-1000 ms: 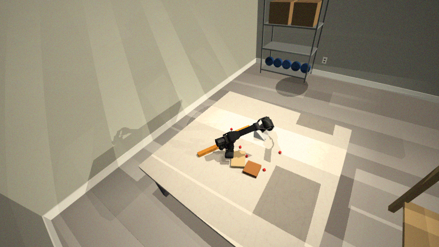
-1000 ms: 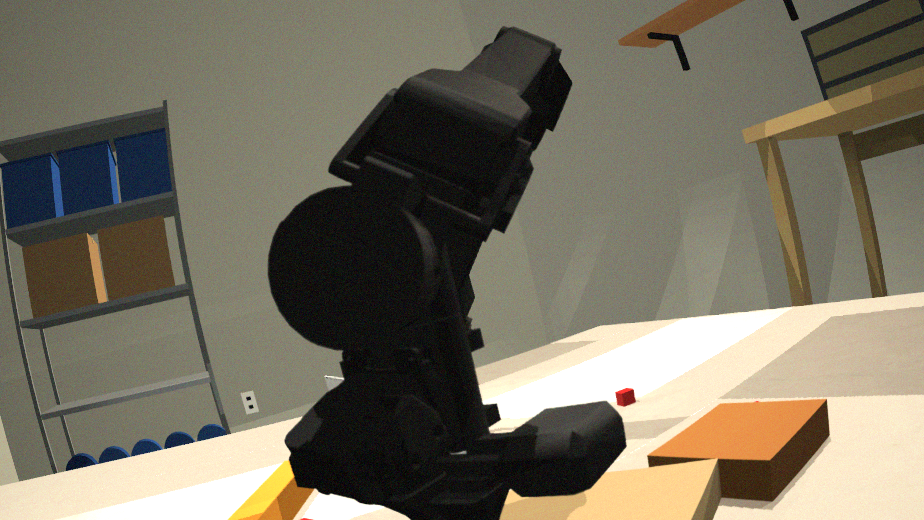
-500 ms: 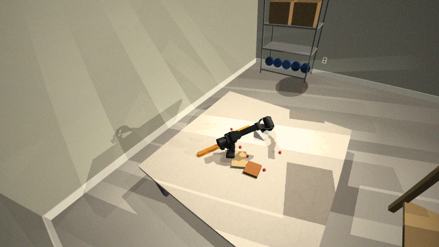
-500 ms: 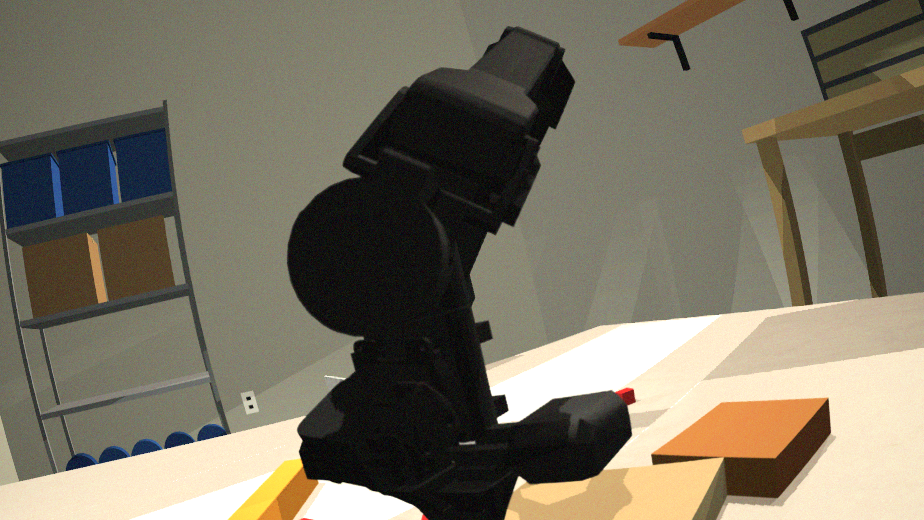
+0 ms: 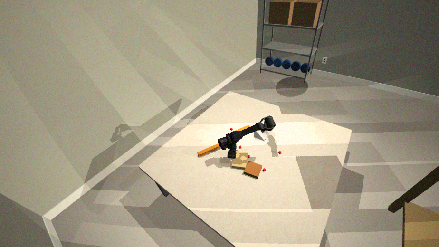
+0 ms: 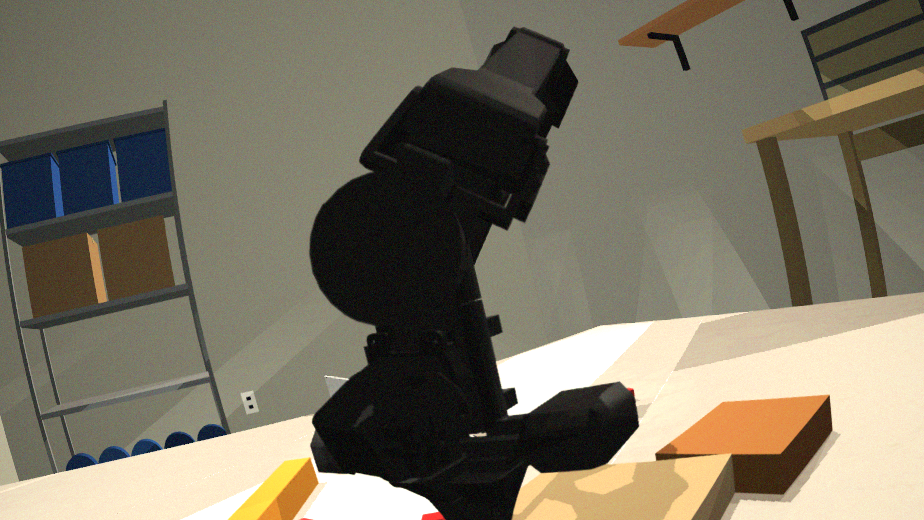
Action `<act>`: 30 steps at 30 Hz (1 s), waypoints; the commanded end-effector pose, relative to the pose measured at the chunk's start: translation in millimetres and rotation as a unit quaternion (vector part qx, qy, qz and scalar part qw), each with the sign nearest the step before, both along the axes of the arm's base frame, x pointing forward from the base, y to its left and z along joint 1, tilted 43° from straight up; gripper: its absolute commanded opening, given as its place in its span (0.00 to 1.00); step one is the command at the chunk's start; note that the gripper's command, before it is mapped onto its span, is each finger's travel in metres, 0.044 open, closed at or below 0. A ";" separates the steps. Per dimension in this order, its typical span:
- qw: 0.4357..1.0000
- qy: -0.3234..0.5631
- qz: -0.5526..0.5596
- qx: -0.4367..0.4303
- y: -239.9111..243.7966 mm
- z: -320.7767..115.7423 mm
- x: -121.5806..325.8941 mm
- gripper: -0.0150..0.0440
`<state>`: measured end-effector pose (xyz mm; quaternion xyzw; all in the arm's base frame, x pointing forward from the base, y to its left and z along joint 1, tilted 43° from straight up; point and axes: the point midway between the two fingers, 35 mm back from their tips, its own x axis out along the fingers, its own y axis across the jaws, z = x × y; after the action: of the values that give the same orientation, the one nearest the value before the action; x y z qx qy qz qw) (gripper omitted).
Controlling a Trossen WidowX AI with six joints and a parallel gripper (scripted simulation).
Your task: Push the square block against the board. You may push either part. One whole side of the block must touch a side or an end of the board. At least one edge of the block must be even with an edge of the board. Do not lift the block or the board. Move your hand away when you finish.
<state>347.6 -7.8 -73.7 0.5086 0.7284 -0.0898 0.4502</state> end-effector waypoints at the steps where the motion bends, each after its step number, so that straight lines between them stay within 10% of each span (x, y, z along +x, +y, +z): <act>1: 1.000 0.007 0.002 0.006 7.2 0.9 -5.4 0.25; 30: 1.000 0.007 0.002 0.006 19.7 13.3 -13.9 0.25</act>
<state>339.2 4.0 -60.9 0.5089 0.7277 -0.0909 0.4508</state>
